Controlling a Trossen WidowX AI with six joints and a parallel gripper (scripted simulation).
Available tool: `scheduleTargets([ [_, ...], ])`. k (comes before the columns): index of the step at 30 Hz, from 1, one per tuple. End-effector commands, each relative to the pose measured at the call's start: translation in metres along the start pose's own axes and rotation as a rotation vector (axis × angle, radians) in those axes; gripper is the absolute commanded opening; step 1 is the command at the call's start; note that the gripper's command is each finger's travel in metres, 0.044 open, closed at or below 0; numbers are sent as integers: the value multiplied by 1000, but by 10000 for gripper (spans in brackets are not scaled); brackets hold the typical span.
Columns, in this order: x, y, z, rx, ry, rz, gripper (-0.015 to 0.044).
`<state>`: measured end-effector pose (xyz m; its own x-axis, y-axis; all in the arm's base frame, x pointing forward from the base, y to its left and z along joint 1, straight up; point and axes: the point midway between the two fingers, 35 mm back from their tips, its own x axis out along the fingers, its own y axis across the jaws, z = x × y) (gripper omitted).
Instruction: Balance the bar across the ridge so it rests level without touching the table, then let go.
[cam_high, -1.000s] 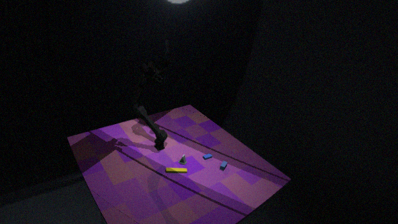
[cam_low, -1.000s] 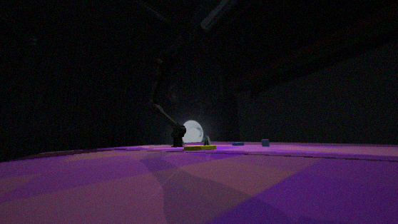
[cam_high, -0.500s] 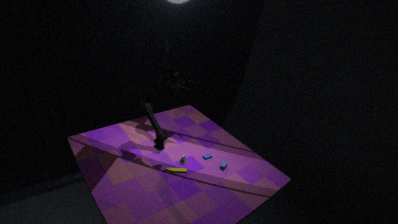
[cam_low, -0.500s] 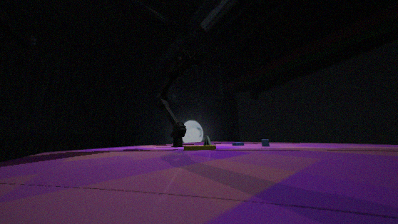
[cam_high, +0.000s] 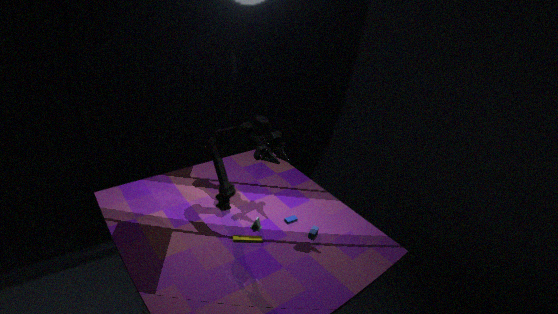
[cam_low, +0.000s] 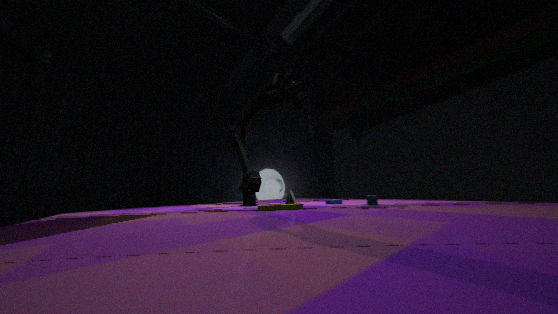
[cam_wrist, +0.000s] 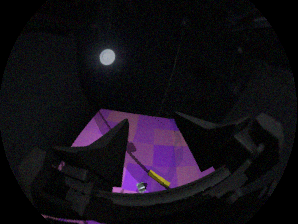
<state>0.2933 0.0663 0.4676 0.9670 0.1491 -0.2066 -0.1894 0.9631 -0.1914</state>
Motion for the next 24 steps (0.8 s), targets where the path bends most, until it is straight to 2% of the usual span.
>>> scheduleTargets([
  [1,25,1,-30,-88,116,11,315],
  [12,70,-7,-109,-227,399,53,315],
  [24,94,-12,-227,-446,793,258,315],
])
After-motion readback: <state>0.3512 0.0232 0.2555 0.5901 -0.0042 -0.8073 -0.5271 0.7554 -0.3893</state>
